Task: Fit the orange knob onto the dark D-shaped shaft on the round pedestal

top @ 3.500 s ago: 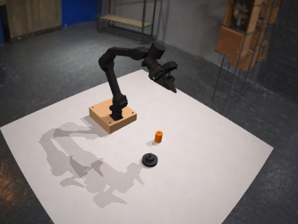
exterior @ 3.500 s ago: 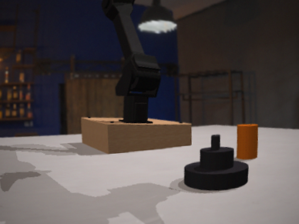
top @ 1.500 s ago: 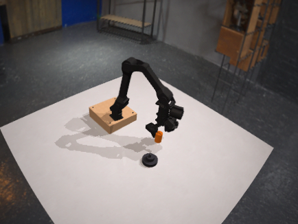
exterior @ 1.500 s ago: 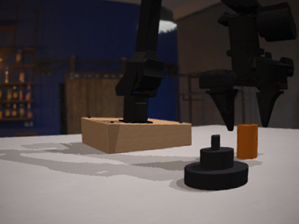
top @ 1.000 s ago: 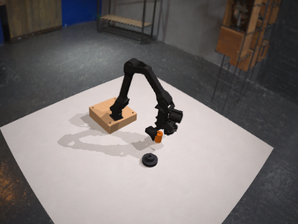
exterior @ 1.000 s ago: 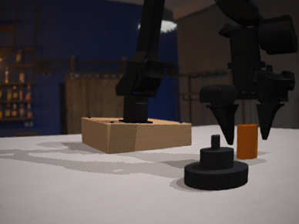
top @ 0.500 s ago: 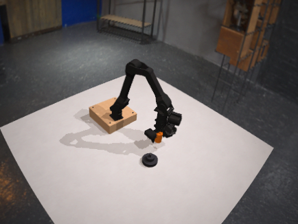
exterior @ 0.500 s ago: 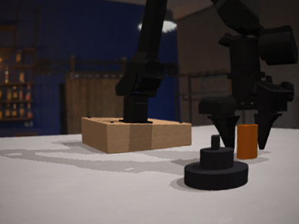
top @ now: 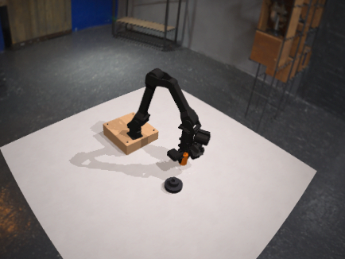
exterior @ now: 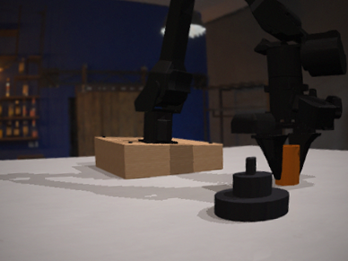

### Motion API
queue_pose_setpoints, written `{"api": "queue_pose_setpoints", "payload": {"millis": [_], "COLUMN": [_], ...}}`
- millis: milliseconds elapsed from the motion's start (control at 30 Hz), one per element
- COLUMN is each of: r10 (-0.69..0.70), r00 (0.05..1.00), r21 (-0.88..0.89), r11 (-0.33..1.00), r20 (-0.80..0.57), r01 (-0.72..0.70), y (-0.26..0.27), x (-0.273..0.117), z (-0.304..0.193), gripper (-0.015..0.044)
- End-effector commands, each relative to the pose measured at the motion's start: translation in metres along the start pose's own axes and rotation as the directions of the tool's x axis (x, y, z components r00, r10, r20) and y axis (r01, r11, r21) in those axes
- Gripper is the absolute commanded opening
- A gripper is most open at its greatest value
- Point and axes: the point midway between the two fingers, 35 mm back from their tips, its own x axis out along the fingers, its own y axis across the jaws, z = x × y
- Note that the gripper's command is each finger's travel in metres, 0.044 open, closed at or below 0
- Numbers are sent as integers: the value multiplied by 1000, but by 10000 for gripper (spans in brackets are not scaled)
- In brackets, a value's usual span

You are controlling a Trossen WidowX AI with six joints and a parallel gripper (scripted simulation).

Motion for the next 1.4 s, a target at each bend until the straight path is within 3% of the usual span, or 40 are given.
{"api": "queue_pose_setpoints", "payload": {"millis": [0,67,667,1367], "r10": [1,1,1,-4], "r00": [1000,1000,1000,1000], "r21": [4,4,4,3], "r11": [1000,1000,1000,1000], "r20": [0,0,0,2], "r01": [-1,-1,-1,4], "y": [1,2,1,-30], "x": [-9,-21,-139,-127], "z": [2,5,1,33], "gripper": [33,0,0,0]}}
